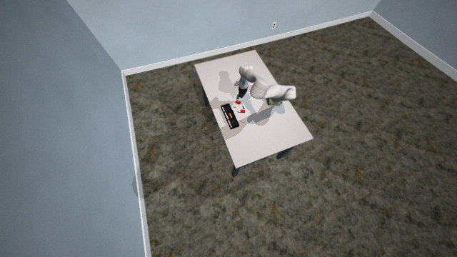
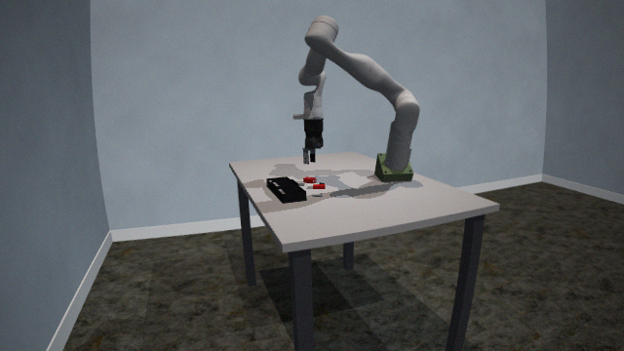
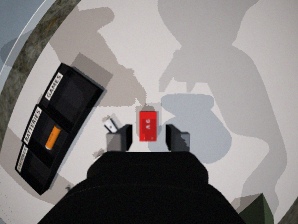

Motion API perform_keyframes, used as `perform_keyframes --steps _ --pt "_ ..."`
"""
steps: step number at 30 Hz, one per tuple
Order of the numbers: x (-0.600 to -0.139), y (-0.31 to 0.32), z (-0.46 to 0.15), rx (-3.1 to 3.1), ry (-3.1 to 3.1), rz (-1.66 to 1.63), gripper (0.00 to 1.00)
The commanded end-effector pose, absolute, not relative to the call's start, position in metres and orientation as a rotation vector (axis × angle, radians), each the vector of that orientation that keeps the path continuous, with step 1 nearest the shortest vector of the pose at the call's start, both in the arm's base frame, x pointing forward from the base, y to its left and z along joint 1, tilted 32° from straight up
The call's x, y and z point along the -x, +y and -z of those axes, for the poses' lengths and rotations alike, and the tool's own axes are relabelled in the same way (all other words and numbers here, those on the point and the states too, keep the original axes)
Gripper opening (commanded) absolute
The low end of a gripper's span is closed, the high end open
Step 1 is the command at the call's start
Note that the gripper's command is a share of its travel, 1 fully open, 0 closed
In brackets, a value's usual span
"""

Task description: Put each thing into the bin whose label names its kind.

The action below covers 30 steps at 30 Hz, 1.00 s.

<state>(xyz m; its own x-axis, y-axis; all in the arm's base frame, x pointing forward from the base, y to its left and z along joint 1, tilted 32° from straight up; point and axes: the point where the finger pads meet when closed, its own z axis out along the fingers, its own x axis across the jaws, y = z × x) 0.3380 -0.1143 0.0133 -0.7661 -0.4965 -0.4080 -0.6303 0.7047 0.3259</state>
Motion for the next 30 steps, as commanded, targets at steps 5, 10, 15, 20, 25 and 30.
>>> perform_keyframes --steps 5,10,15,20,25,30 --pt "-0.3405 -0.1103 -0.0152 0.878 2.622 -0.659 0.8" --pt "-0.3396 -0.1118 -0.0149 0.887 2.622 -0.658 0.8" --pt "-0.3397 -0.1116 -0.0151 0.887 2.622 -0.658 0.8" --pt "-0.3398 -0.1115 -0.0152 0.887 2.622 -0.658 0.8" --pt "-0.3399 -0.1114 -0.0152 0.887 2.622 -0.658 0.8" --pt "-0.3399 -0.1113 -0.0153 0.887 2.622 -0.658 0.8"
